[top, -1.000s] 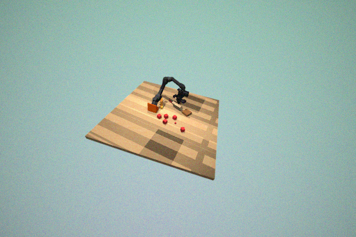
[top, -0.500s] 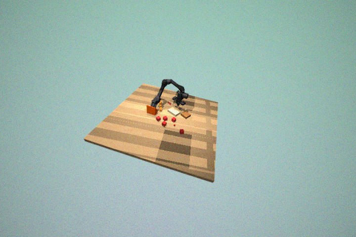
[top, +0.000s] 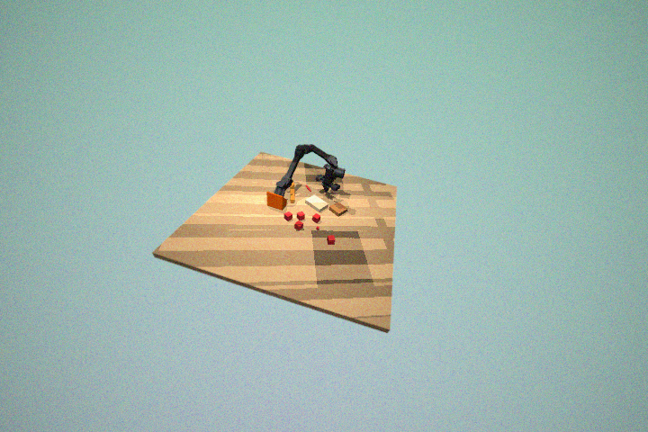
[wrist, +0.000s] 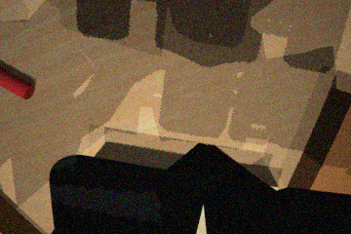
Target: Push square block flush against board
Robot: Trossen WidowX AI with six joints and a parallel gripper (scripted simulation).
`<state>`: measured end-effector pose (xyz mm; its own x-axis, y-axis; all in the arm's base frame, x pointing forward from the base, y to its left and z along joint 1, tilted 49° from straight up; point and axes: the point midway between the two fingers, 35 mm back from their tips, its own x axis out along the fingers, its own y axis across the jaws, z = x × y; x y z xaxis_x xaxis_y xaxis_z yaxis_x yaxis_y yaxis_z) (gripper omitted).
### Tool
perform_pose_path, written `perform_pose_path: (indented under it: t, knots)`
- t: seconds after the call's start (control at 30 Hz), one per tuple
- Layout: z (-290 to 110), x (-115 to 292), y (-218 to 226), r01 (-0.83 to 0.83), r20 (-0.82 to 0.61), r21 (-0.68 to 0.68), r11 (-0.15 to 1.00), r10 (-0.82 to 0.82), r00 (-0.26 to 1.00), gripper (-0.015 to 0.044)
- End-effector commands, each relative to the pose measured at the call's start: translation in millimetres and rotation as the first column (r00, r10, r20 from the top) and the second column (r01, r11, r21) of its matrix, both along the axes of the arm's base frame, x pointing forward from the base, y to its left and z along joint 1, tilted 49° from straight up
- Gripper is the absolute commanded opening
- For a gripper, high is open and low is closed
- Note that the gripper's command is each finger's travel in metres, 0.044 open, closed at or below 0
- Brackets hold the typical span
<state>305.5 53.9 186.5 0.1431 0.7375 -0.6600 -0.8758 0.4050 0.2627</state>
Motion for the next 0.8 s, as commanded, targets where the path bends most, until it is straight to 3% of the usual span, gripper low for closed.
perform_pose_path:
  t: [0.0, 0.13, 0.33, 0.77]
  knots:
    - [5, 3, 5, 0.002, -0.006, 0.003, 1.000, -0.002, 1.000, 0.0000]
    - [9, 5, 8, 0.001, -0.005, 0.004, 1.000, -0.001, 1.000, 0.0000]
    - [36, -3, -30, 0.001, -0.008, 0.002, 1.000, -0.001, 1.000, 0.0000]
    - [37, -4, -32, 0.001, -0.008, 0.003, 1.000, -0.001, 1.000, 0.0000]
